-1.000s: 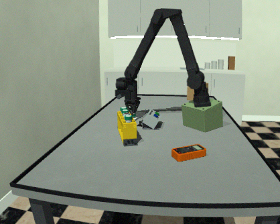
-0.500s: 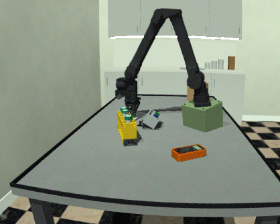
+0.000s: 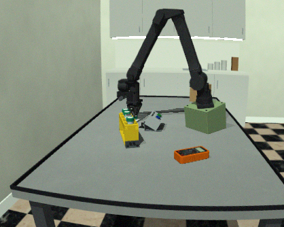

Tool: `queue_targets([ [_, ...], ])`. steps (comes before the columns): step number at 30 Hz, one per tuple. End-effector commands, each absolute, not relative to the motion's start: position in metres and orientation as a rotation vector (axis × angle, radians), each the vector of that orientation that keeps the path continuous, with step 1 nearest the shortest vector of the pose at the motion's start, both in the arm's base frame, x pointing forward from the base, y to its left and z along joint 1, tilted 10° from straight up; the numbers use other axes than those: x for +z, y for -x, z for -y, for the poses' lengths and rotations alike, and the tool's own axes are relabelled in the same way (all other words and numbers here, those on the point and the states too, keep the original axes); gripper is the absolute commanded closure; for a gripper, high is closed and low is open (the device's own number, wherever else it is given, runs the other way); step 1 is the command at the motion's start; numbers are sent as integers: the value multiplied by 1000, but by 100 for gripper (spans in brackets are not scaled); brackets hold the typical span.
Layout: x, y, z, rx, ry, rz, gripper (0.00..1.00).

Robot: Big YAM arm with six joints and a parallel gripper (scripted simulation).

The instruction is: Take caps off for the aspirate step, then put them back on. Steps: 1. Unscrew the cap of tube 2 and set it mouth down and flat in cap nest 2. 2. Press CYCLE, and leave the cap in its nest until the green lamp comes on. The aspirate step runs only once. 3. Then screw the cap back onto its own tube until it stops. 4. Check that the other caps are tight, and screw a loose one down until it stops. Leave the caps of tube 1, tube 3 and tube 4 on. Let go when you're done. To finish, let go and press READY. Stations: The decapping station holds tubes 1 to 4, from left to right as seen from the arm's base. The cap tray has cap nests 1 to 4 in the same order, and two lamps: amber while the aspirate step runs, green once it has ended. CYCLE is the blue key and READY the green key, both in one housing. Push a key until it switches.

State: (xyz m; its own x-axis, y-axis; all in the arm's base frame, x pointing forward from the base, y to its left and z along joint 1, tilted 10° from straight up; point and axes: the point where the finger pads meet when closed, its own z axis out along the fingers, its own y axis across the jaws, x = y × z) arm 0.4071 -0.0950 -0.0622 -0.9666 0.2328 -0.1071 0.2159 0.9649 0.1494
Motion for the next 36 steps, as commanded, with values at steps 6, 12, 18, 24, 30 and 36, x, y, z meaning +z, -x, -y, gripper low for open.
queue_targets([
  [6,-72,-408,94,208,-348,-2998,100],
  [12,-76,-403,90,212,-348,-3011,100],
  [18,-77,-404,88,211,-342,-3005,100],
  [24,-79,-404,87,213,-338,-3005,100],
  [30,-79,-404,87,213,-338,-3005,100],
  [36,-79,-404,86,213,-338,-3005,100],
])
